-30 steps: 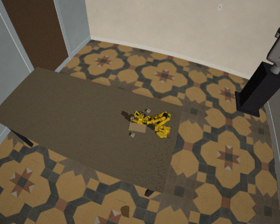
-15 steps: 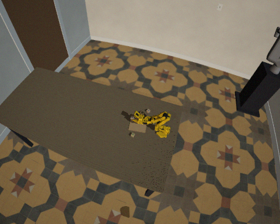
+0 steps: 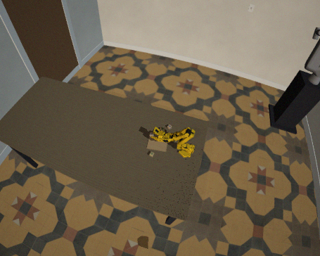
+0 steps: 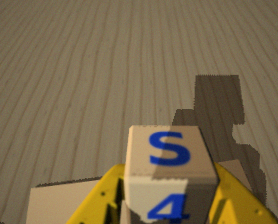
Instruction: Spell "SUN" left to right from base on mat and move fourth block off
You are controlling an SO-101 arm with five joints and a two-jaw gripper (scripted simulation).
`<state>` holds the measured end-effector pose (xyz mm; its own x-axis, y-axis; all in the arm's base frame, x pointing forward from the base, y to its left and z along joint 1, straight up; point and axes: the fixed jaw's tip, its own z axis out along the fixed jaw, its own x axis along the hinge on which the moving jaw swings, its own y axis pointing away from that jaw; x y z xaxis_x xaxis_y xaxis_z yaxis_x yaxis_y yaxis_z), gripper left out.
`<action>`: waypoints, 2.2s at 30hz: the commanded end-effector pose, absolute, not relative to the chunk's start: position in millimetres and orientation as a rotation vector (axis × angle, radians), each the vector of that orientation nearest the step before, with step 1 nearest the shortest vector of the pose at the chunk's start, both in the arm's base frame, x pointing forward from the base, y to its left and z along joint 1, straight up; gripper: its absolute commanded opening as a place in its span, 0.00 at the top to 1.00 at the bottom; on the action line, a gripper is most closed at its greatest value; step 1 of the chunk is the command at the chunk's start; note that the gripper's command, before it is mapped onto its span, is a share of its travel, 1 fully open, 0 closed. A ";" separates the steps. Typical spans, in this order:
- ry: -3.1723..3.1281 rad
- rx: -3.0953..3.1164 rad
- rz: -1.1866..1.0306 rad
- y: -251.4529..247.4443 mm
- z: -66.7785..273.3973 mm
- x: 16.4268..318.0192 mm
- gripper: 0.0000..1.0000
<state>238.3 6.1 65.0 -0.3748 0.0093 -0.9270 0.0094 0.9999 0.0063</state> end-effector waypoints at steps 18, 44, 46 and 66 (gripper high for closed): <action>1.894 0.013 -0.005 5.1 71.0 244.7 1.00; 1.894 0.013 -0.005 5.1 62.7 245.2 1.00; 1.894 0.013 -0.005 5.1 61.1 245.2 1.00; 1.894 0.013 -0.005 5.1 52.7 245.5 1.00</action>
